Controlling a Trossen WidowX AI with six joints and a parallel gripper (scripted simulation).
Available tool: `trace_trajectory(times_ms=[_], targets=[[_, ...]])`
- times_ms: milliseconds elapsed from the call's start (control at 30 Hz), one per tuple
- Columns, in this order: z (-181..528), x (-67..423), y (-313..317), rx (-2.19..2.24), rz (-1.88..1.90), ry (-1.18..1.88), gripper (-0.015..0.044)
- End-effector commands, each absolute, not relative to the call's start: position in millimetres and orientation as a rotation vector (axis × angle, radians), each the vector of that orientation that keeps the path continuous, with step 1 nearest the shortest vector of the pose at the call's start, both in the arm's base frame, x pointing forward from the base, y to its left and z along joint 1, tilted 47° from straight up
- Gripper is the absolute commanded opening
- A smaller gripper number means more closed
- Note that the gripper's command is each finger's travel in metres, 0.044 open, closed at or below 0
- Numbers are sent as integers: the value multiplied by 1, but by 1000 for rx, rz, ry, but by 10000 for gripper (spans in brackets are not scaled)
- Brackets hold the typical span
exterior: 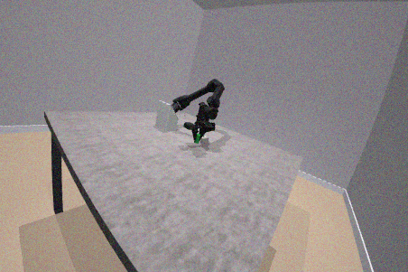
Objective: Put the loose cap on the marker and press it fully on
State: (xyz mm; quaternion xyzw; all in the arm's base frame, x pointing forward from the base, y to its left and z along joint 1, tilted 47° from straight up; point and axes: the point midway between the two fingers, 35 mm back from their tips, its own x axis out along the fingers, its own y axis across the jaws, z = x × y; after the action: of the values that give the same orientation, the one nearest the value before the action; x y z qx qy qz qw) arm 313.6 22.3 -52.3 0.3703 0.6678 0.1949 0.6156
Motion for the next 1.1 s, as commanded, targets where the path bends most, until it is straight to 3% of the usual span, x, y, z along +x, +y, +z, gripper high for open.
trace_trajectory(times_ms=[0, 1067], targets=[[-43, 315, 12, 844, 450, 1535, 0], [32, 294, 13, 846, 451, 1536, 0]])
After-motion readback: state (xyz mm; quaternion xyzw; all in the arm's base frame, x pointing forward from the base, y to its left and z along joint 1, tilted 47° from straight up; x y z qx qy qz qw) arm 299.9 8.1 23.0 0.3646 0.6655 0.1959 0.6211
